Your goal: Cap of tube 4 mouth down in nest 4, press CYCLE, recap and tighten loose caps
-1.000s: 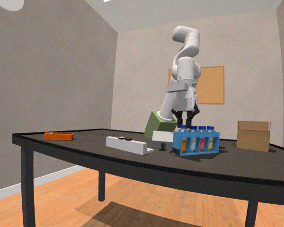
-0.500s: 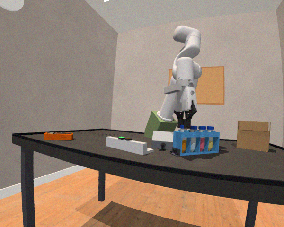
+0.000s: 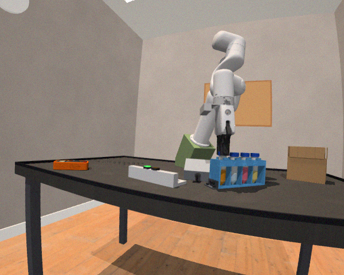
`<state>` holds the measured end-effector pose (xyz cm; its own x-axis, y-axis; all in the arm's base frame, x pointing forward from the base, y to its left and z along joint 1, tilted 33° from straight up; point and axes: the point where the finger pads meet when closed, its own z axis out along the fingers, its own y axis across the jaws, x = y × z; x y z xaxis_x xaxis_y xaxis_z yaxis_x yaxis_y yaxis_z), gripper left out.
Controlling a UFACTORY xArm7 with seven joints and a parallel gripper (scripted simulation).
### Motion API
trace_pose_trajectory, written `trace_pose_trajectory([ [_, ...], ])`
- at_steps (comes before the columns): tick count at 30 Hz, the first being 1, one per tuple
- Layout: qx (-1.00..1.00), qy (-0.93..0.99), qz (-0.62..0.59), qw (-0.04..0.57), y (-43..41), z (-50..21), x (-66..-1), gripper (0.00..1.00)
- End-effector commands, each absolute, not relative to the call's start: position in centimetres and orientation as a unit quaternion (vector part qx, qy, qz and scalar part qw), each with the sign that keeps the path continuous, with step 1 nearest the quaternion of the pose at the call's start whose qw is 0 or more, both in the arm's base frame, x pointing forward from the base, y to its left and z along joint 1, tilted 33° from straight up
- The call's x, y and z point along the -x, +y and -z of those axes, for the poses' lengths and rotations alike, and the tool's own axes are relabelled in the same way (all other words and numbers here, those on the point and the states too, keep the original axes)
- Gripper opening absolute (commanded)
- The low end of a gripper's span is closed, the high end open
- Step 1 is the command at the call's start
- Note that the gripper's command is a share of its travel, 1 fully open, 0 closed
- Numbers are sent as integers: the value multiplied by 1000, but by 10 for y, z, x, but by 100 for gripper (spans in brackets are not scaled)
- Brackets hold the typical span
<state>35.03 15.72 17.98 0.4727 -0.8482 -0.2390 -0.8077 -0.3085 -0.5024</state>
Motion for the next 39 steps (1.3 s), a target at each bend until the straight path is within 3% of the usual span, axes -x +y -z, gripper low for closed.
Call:
trace_pose_trajectory([
  [1,793,539,31,282,157,-181,-351,0],
  [3,793,539,31,282,157,-181,-351,0],
  [4,793,539,31,282,157,-181,-351,46],
  [16,793,539,31,282,157,-181,-351,46],
  [39,944,169,143,245,157,-182,-351,46],
])
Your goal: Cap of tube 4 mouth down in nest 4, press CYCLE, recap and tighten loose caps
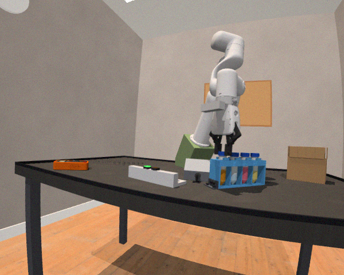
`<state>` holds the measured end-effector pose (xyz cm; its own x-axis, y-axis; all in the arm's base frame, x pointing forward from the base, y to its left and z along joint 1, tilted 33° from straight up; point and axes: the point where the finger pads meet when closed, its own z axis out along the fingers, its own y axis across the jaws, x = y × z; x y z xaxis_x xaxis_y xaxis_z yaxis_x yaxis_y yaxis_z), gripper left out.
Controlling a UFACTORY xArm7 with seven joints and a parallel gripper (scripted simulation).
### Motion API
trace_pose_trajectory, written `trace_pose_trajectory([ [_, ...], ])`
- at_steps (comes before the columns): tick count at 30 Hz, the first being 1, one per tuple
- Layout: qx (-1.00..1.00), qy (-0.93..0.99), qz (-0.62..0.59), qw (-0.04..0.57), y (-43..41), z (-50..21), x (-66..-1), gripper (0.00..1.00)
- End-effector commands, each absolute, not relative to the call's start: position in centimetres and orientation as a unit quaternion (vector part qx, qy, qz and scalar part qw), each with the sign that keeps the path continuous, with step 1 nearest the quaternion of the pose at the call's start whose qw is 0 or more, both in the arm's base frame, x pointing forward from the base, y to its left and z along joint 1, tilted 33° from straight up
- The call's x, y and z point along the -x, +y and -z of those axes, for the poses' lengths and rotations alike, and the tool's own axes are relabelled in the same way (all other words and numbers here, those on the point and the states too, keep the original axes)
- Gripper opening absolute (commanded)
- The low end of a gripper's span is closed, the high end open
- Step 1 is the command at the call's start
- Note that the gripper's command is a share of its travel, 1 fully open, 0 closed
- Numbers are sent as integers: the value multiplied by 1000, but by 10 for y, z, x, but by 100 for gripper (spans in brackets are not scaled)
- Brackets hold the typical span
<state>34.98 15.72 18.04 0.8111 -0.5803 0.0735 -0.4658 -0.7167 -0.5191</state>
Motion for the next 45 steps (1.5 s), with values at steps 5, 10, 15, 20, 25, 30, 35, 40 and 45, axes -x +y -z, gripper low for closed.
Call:
trace_pose_trajectory([
  [5,952,112,158,236,157,-182,-351,46],
  [10,959,17,180,219,157,-182,-351,46],
  [15,959,8,182,218,157,-182,-351,46],
  [20,959,8,182,218,157,-182,-351,46],
  [25,959,8,182,218,157,-182,-351,0],
  [30,959,8,182,217,157,-182,-351,0],
  [35,958,32,177,222,157,-182,-351,0],
  [40,953,104,160,235,157,-182,-351,0],
  [45,934,218,130,252,157,-182,-351,0],
])
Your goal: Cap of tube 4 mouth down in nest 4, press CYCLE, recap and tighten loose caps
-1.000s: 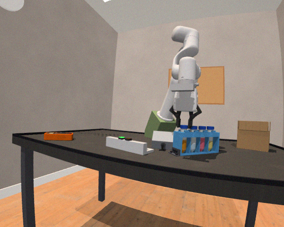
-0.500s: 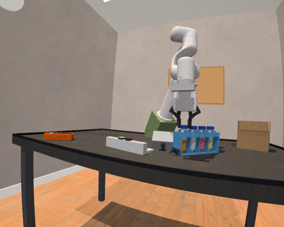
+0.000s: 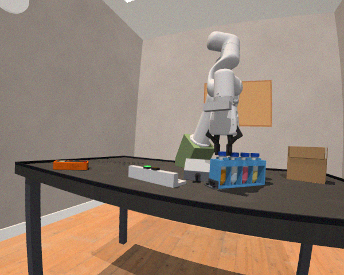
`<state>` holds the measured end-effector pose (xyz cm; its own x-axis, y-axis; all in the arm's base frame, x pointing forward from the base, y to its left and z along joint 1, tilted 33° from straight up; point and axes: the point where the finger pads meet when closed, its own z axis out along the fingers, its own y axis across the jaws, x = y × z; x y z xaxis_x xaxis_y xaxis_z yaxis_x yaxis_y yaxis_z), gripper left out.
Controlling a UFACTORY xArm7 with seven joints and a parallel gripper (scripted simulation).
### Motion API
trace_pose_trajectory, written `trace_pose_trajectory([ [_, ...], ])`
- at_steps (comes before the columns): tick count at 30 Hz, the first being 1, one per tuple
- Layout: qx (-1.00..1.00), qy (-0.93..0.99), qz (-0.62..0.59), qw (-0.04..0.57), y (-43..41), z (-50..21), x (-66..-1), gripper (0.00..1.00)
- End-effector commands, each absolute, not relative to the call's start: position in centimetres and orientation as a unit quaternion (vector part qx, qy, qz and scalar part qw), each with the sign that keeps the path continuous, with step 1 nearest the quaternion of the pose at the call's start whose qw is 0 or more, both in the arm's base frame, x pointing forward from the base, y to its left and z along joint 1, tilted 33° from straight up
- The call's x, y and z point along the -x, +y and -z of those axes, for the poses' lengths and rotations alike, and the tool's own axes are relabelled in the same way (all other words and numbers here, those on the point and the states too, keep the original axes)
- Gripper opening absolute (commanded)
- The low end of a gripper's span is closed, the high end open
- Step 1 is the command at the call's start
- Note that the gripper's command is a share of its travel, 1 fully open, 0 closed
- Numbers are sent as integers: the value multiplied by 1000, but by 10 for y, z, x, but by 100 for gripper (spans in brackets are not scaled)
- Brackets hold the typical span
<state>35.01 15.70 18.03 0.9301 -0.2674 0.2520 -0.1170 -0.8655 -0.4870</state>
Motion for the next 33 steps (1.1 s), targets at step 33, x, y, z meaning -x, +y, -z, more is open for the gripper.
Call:
trace_pose_trajectory([
  [33,672,684,-25,283,157,-181,-351,0],
])
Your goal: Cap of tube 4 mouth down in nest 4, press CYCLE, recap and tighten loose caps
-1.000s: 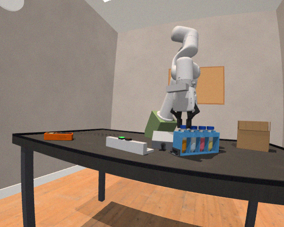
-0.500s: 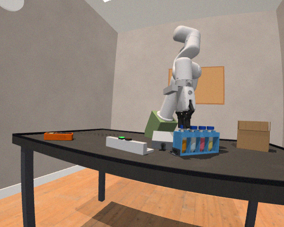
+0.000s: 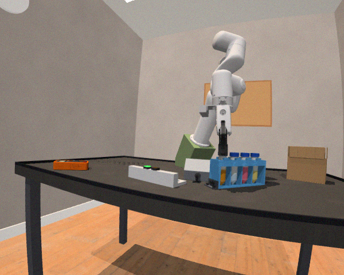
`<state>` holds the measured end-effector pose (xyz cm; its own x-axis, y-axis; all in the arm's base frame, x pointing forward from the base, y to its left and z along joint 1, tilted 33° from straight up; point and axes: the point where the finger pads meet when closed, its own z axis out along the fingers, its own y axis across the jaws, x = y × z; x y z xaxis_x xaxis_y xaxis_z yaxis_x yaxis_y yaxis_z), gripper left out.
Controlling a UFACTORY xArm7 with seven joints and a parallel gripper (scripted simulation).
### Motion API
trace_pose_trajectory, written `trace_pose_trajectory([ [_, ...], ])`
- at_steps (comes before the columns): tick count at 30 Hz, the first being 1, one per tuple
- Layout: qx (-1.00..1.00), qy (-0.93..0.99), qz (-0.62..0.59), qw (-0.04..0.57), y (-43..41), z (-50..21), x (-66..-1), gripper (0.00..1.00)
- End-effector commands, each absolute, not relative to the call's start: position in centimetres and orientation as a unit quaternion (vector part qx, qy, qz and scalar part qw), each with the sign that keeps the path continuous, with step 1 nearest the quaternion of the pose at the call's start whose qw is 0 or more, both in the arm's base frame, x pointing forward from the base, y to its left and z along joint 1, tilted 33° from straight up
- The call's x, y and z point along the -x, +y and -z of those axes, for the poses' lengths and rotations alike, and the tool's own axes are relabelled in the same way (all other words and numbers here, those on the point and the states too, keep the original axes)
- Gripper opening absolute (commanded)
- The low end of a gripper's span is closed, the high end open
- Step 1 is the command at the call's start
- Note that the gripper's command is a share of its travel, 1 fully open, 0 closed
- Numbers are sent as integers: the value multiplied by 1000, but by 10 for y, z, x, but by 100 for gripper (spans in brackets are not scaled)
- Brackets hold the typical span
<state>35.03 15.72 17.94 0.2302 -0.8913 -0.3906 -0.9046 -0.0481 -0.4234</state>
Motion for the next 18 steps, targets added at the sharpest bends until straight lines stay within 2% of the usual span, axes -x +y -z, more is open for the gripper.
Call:
trace_pose_trajectory([
  [1,672,684,-25,283,157,-181,-351,0],
  [7,672,684,-25,283,157,-181,-351,0],
  [8,672,684,-25,283,157,-181,-351,46],
  [18,672,684,-25,283,157,-181,-351,46],
])
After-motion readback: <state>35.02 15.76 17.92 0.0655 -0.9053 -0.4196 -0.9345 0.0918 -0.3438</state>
